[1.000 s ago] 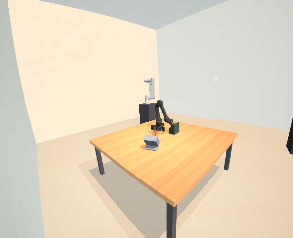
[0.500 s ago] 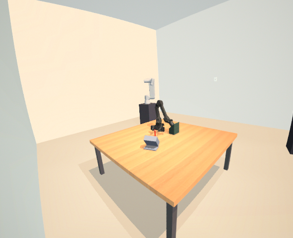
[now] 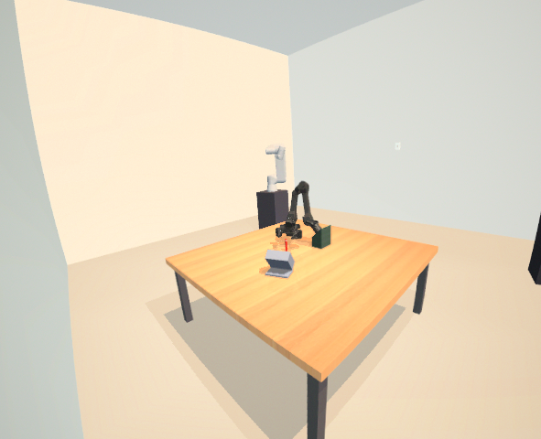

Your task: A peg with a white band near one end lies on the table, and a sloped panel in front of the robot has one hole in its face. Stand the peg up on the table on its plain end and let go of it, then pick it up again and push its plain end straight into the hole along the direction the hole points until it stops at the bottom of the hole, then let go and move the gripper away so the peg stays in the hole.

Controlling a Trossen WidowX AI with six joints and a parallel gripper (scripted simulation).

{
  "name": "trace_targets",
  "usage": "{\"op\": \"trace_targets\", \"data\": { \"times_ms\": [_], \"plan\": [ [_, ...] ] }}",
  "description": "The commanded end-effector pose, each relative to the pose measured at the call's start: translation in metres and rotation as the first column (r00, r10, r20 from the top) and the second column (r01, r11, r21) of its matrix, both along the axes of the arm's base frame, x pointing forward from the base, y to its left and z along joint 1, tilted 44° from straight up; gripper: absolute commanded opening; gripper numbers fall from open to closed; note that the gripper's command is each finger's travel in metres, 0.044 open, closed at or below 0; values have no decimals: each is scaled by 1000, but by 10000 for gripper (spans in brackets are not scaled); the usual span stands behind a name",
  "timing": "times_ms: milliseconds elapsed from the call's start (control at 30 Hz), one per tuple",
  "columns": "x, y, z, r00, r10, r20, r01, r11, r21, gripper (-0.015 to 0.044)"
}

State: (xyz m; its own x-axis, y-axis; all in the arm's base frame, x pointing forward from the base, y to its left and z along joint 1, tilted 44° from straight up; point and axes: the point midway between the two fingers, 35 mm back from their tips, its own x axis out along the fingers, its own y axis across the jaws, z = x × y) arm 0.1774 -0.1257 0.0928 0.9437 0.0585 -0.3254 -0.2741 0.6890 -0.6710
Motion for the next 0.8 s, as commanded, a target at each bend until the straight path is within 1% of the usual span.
{"op": "trace_targets", "data": {
  "times_ms": [0,233,500,633,767],
  "plan": [
    [8,12,17,999,7,-32,-8,1000,-12,440],
    [16,47,53,999,-7,-32,6,1000,-28,440],
    [6,91,92,997,-38,71,38,999,2,440],
    [4,94,95,996,-42,81,41,999,12,440],
    [7,89,90,996,-90,8,89,992,89,440]
  ]
}}
